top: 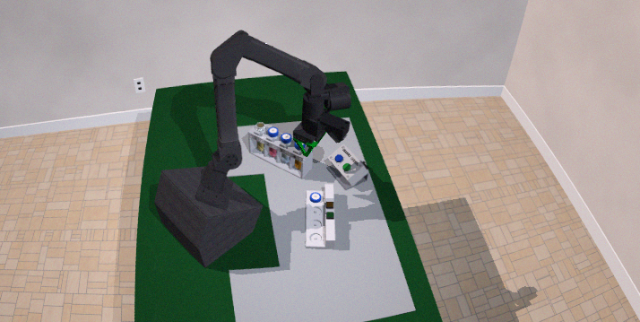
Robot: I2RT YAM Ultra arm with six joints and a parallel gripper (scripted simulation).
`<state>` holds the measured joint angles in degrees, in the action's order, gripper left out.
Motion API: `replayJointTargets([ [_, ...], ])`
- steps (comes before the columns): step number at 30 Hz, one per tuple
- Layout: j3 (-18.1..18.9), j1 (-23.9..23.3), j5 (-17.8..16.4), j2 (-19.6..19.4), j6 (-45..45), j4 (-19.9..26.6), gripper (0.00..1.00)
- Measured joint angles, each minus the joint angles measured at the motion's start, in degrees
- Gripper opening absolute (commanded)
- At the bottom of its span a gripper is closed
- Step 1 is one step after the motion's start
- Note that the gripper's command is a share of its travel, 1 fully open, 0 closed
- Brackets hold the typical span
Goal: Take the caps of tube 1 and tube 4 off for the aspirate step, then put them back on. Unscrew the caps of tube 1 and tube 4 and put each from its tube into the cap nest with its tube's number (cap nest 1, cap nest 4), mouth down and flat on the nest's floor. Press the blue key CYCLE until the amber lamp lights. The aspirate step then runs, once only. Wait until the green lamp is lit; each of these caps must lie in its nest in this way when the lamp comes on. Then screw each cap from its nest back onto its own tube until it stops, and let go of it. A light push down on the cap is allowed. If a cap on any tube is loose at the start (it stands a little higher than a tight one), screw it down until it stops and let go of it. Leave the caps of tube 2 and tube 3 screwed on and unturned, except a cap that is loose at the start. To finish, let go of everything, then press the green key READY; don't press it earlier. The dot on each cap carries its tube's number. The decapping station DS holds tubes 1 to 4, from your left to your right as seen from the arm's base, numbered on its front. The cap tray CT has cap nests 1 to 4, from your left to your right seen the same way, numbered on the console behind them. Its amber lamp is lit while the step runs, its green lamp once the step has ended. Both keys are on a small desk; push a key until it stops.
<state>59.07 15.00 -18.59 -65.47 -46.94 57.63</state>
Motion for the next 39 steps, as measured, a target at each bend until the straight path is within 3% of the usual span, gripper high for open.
replayJointTargets([
  [9,0.7,10.1,4.4,1.3,-29.4,-0.4,0.49],
  [14,2.5,20.5,8.6,0.9,-42.8,-0.6,0.49],
  [16,3.0,22.4,9.4,0.9,-46.0,-0.6,0.49],
  [26,3.0,22.6,11.7,0.9,-51.1,-0.8,0.49],
  [39,-2.0,23.6,12.4,-2.3,-52.4,-7.4,0.49],
])
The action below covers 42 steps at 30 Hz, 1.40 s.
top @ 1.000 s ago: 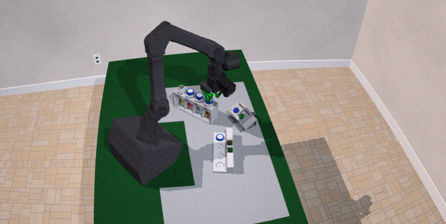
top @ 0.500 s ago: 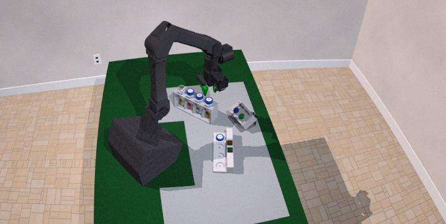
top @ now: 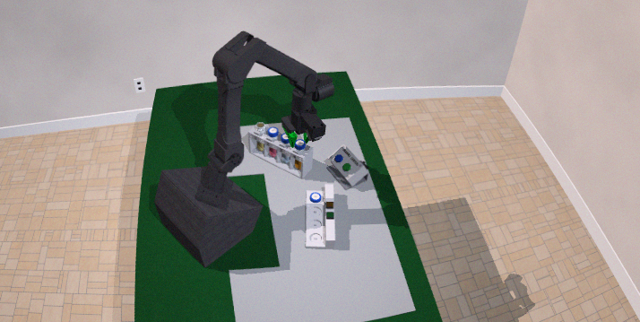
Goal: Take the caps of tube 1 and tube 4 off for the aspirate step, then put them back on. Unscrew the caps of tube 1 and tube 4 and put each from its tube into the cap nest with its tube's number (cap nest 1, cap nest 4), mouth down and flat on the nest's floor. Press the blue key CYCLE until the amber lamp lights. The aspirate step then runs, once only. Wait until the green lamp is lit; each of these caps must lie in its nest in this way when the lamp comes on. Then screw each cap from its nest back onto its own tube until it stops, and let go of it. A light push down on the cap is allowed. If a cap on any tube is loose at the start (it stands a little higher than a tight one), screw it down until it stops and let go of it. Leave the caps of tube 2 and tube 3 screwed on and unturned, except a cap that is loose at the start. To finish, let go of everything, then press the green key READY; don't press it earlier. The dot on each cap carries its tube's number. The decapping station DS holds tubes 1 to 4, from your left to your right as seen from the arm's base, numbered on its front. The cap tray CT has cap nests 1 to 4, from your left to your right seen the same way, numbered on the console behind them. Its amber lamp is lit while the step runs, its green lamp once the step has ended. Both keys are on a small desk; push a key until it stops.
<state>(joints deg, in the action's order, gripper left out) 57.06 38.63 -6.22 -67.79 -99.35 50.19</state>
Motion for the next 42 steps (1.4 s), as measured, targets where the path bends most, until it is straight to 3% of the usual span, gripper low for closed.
replayJointTargets([
  [28,-1.4,0.4,0.3,-0.8,-0.5,-3.7,0.49],
  [29,-1.5,0.4,0.3,-0.8,-0.5,-3.8,0.0],
  [42,-1.5,0.4,0.3,-0.8,-0.5,-3.8,0.0],
])
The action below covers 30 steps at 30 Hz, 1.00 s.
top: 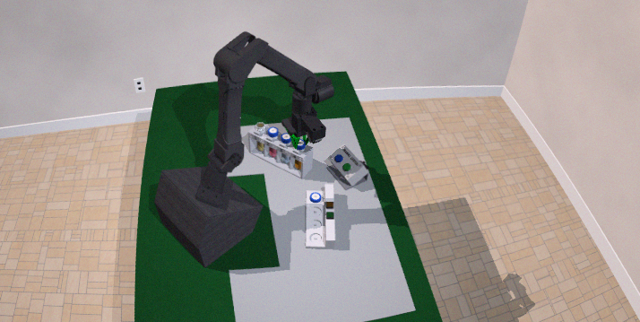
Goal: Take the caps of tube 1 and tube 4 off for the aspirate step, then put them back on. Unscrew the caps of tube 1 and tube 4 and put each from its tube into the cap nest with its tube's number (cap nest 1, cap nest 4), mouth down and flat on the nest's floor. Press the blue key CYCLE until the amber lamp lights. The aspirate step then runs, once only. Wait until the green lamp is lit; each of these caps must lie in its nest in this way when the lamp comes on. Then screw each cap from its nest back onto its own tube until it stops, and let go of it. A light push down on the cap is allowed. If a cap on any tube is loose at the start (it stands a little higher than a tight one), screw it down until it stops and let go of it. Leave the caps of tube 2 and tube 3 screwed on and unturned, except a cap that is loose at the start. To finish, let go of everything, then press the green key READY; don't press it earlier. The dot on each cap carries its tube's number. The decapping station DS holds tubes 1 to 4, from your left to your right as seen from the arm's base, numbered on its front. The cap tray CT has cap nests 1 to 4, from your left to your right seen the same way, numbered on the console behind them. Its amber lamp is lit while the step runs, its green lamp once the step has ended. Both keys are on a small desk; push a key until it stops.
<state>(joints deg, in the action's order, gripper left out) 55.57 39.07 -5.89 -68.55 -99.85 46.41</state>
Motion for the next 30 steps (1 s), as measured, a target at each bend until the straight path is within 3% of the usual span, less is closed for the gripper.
replayJointTargets([
  [5,0.0,0.0,0.0,0.0,2.7,0.0,0.0],
  [14,0.0,0.0,0.0,0.0,20.1,0.0,0.0],
  [30,0.0,0.0,0.1,0.1,60.3,0.0,0.0],
])
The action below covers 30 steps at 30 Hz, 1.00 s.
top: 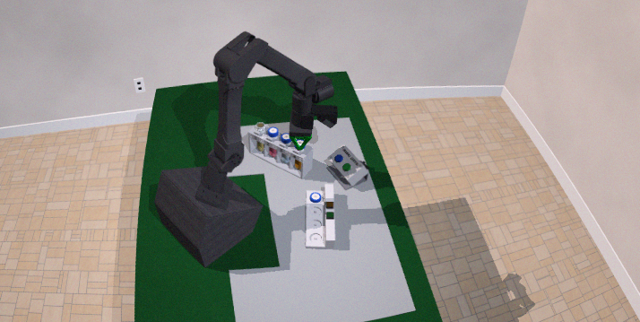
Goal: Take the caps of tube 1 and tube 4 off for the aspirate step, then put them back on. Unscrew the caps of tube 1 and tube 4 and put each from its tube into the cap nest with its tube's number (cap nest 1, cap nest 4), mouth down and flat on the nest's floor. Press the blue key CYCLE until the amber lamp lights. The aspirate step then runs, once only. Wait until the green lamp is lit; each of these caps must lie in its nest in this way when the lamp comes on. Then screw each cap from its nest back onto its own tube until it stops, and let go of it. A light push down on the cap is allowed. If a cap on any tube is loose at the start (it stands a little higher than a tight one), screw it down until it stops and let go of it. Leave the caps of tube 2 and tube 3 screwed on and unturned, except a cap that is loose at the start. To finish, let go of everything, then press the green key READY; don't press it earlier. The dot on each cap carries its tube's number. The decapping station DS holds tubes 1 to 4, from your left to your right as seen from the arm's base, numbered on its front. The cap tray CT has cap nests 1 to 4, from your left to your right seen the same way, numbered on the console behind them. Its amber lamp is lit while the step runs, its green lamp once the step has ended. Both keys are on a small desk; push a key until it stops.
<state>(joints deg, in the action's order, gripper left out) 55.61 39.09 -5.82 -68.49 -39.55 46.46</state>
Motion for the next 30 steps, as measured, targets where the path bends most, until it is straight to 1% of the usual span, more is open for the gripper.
replayJointTargets([
  [5,0.0,0.0,0.0,0.0,12.0,0.0,0.0],
  [14,0.0,0.0,0.0,0.0,36.7,0.1,0.0],
  [21,0.1,0.0,0.0,0.0,52.3,0.1,0.0],
  [30,0.1,0.0,0.0,0.1,76.8,0.2,0.0],
])
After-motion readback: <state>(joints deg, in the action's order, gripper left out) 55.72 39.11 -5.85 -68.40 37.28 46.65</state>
